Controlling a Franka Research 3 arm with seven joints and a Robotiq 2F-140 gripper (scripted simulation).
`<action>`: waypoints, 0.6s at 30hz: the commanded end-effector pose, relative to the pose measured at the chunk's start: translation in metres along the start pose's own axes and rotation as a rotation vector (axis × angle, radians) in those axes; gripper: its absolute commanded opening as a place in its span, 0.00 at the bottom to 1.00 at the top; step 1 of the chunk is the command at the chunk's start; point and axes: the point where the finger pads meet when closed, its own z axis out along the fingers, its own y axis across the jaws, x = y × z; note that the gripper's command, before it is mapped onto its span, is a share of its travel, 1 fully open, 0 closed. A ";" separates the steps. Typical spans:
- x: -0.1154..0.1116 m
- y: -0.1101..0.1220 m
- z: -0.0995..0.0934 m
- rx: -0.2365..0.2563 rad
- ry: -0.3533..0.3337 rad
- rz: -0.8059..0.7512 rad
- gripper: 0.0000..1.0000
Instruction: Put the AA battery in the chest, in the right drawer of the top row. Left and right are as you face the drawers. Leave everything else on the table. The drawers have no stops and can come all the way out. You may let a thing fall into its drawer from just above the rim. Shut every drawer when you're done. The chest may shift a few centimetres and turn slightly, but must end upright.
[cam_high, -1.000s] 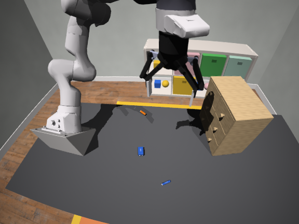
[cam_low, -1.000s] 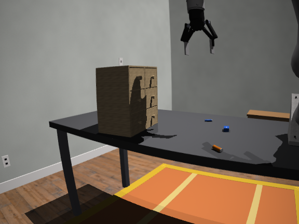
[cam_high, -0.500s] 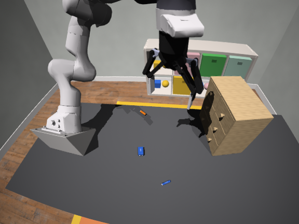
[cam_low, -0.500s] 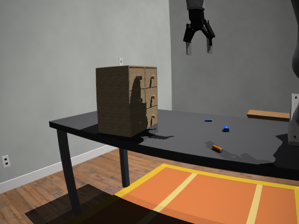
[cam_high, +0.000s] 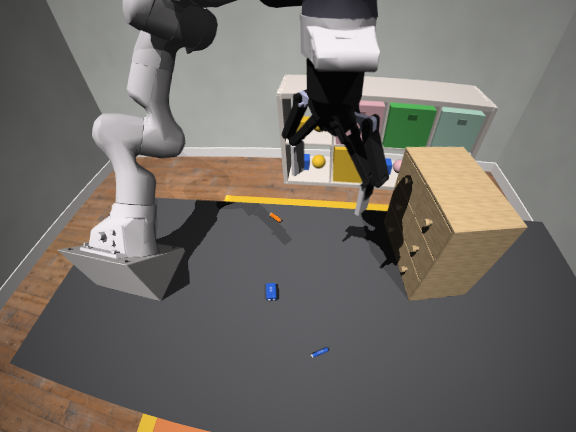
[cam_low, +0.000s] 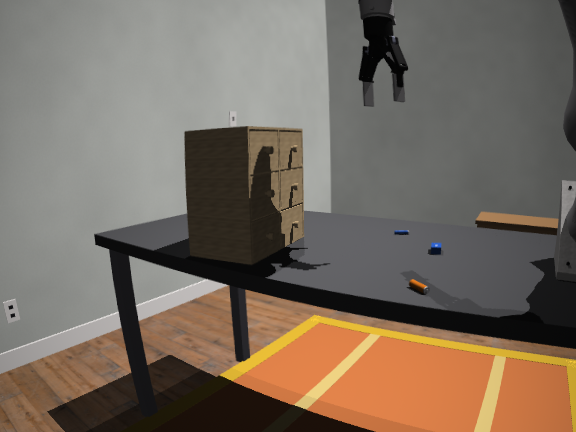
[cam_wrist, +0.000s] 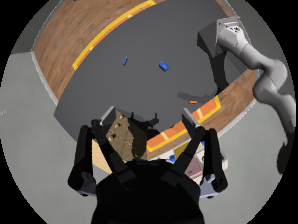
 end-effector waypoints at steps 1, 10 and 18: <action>-0.004 0.001 -0.002 -0.001 -0.001 0.140 1.00; -0.004 0.001 -0.002 0.000 -0.001 0.235 1.00; -0.005 0.001 -0.003 0.001 -0.002 0.335 1.00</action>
